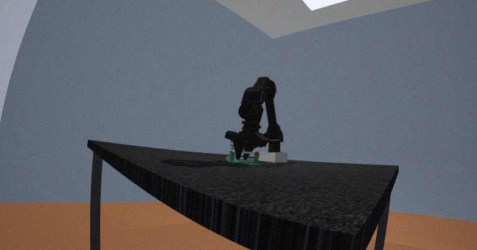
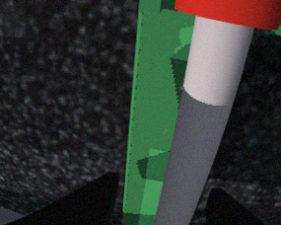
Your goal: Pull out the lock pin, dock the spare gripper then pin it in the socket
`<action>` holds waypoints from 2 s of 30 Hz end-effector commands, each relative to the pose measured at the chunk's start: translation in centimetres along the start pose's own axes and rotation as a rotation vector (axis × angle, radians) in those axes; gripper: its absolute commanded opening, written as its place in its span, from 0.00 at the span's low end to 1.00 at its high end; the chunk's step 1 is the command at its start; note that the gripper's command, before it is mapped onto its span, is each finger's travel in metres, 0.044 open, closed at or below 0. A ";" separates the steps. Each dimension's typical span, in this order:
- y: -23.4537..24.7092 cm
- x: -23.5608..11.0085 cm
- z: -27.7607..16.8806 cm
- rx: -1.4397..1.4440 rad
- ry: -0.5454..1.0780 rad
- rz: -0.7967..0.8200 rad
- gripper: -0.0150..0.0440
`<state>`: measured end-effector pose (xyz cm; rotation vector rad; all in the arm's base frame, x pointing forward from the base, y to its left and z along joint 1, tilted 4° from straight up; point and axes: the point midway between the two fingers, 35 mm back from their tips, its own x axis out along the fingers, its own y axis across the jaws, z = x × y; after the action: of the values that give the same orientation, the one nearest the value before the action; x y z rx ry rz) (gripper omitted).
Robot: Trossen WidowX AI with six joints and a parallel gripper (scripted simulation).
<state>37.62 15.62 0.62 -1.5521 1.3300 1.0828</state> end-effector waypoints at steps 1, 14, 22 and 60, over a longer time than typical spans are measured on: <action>0.0 0.3 0.0 -0.005 0.004 0.000 0.56; 0.0 0.3 0.0 -0.005 0.004 0.000 0.25; 0.0 0.0 0.0 -0.005 0.004 0.000 0.25; 0.3 -5.8 -1.6 0.007 0.006 0.012 0.25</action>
<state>37.23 15.83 6.52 -1.5426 1.3497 1.0783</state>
